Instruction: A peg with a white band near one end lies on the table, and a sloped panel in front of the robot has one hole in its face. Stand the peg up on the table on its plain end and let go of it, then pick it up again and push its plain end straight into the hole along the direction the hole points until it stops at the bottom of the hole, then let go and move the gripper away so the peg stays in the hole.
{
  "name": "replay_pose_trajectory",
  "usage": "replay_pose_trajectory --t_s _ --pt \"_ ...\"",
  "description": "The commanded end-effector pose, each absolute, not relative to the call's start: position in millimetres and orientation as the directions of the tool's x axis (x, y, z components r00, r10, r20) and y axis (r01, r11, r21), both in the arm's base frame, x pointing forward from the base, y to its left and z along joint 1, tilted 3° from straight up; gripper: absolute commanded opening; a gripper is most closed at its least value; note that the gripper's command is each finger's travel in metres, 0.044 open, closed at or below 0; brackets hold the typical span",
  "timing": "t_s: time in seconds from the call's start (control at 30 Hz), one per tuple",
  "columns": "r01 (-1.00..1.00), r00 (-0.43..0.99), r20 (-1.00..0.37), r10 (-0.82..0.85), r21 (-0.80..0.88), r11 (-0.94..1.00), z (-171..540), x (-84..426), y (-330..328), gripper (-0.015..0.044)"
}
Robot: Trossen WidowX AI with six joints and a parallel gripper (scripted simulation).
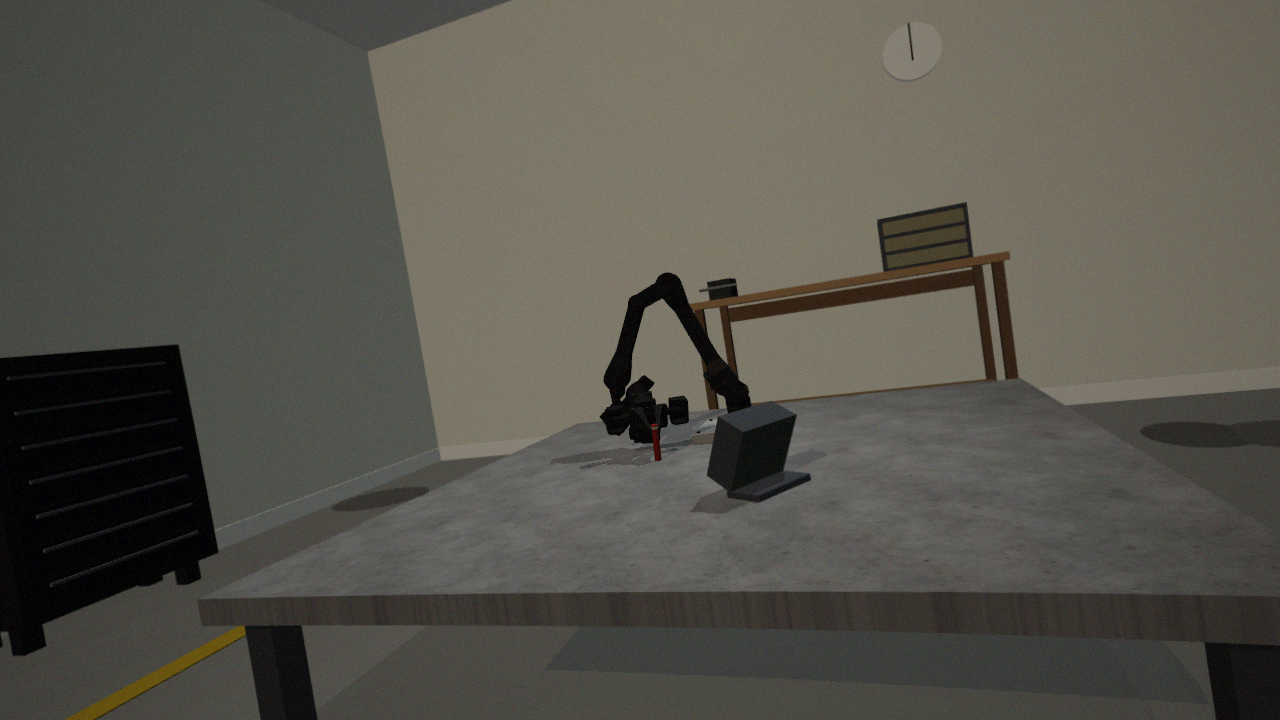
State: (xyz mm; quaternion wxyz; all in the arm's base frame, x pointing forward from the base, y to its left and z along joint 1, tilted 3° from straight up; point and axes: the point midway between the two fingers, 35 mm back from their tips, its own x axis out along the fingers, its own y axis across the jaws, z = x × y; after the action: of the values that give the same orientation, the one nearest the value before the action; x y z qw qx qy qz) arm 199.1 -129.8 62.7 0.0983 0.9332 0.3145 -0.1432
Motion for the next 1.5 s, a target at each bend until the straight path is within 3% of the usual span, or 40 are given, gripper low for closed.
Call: replay_pose_trajectory --t_s 0.0,1.47 --pt "0.615 0.761 -0.329 0.559 0.093 -0.783 60.5 198.2 -130.8 0.0049" --pt "0.59 0.783 -0.308 0.541 0.093 -0.802 59.7 196.0 -137.6 0.0049"
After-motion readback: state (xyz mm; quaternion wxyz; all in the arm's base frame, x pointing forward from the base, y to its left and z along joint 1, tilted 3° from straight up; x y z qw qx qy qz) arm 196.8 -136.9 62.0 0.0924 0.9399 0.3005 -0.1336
